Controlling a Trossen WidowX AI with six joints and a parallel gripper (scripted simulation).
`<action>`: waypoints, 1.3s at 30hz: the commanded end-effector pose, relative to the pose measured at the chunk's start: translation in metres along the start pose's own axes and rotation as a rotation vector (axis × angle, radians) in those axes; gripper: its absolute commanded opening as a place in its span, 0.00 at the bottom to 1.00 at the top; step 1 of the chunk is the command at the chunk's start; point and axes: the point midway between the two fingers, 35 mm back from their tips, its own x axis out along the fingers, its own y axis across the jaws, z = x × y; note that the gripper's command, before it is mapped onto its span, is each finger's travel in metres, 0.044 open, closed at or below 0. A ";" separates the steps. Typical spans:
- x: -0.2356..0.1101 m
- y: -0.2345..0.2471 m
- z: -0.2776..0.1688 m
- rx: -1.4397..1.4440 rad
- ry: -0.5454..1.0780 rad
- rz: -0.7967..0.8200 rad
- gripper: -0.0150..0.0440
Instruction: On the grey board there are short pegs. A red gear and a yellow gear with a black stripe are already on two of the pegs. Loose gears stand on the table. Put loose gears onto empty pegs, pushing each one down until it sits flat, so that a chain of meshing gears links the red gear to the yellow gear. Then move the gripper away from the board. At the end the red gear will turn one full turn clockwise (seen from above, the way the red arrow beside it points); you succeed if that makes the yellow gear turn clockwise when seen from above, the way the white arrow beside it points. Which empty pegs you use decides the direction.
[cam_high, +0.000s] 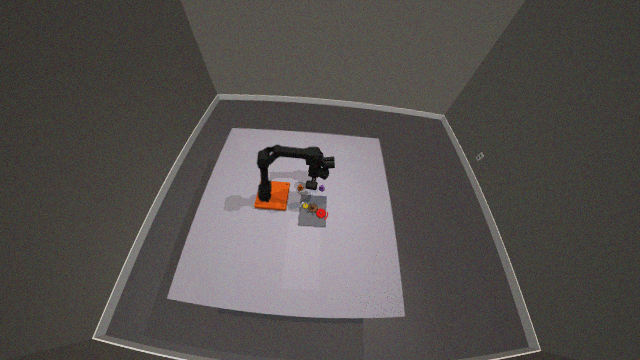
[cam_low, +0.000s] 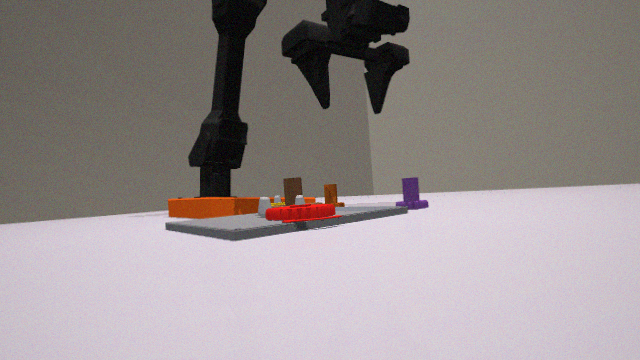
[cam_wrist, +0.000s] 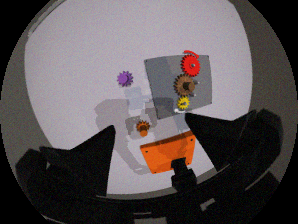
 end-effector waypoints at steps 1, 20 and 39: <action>-0.012 0.051 -0.024 -0.029 -0.013 0.029 1.00; -0.033 0.152 -0.121 0.033 0.006 0.018 1.00; -0.033 0.152 -0.121 0.033 0.006 0.018 1.00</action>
